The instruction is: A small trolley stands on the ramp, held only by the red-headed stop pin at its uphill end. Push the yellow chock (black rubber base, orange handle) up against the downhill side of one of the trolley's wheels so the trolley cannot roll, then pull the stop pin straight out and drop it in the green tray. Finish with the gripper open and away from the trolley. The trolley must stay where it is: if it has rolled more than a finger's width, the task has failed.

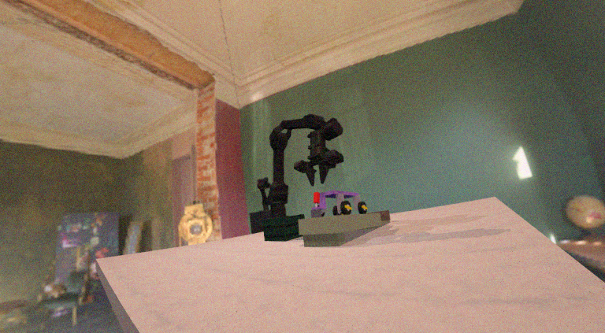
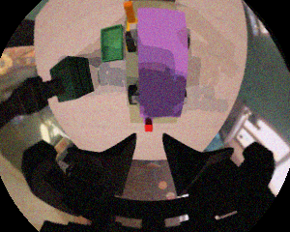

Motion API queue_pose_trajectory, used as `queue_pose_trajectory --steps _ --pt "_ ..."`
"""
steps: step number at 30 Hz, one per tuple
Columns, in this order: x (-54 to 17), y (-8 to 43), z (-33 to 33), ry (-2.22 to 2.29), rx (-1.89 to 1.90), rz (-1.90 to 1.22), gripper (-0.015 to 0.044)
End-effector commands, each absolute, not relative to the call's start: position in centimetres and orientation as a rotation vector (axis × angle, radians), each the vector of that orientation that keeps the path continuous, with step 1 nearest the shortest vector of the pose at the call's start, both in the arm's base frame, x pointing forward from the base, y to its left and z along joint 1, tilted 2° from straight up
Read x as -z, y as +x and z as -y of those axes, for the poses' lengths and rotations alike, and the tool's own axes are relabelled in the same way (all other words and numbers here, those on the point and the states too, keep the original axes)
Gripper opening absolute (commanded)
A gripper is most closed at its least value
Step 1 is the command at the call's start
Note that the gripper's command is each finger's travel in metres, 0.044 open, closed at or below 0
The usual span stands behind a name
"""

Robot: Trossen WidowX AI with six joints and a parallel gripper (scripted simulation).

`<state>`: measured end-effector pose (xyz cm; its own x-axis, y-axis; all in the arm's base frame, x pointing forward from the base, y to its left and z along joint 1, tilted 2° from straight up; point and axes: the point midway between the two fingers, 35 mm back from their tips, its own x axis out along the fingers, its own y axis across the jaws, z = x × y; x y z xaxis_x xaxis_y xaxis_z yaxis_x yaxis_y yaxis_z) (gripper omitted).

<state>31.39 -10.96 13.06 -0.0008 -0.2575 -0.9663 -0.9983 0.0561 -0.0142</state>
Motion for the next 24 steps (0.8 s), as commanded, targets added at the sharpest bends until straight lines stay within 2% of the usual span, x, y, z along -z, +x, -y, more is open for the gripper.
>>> queue_pose_trajectory --steps 1,24 --pt "-12.5 31.4 11.2 -1.362 -1.03 -1.423 0.019" --pt "-9.9 31.4 11.9 -1.362 -1.029 -1.424 0.019"
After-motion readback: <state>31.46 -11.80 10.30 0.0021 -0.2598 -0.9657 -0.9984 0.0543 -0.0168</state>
